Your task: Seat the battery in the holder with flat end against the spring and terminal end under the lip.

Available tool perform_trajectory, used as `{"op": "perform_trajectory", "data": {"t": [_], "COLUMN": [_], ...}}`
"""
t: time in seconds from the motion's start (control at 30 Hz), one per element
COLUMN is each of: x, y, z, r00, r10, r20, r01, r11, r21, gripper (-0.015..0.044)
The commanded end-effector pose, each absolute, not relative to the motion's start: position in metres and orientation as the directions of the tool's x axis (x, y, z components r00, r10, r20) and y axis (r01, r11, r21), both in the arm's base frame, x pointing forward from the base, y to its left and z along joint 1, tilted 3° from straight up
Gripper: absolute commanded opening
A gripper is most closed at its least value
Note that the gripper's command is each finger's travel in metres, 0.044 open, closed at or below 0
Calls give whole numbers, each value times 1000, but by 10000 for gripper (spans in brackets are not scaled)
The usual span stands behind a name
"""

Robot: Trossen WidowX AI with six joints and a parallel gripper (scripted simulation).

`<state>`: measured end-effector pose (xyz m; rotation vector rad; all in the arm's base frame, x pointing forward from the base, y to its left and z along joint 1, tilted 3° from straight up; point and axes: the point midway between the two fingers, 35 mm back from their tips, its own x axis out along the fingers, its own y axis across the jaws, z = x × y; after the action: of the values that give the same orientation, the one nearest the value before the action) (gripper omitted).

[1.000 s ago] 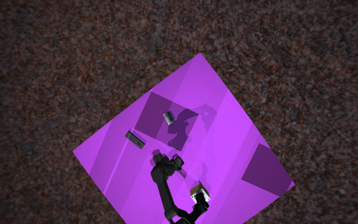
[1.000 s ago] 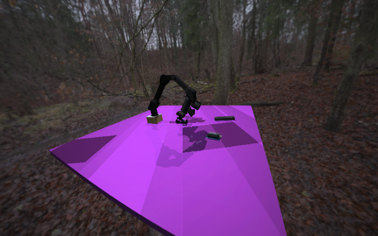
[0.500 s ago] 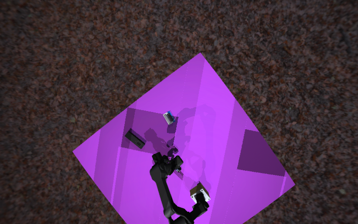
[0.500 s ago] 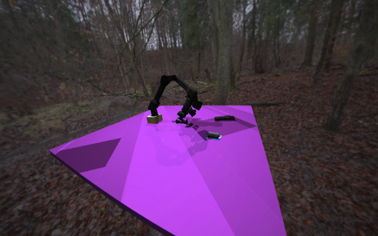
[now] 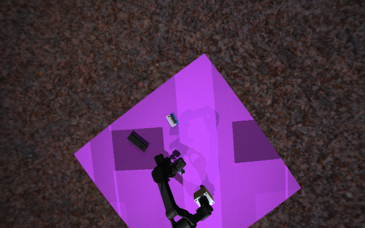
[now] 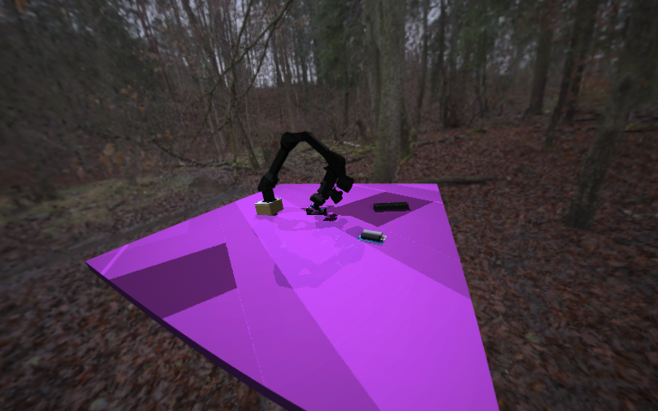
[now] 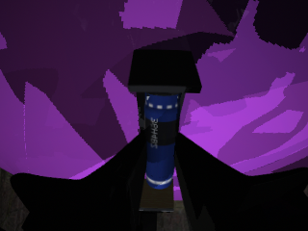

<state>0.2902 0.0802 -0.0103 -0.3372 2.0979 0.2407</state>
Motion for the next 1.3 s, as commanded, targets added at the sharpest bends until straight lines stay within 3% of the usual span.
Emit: {"op": "perform_trajectory", "data": {"t": [0.0,1.27], "x": [295,290], "y": [82,80], "z": [-11,-17], "r00": [-487,-334], "r10": [-136,-78], "r20": [-863,-939], "r01": [-330,-329], "r11": [943,944], "r21": [37,38], "gripper": [59,59]}}
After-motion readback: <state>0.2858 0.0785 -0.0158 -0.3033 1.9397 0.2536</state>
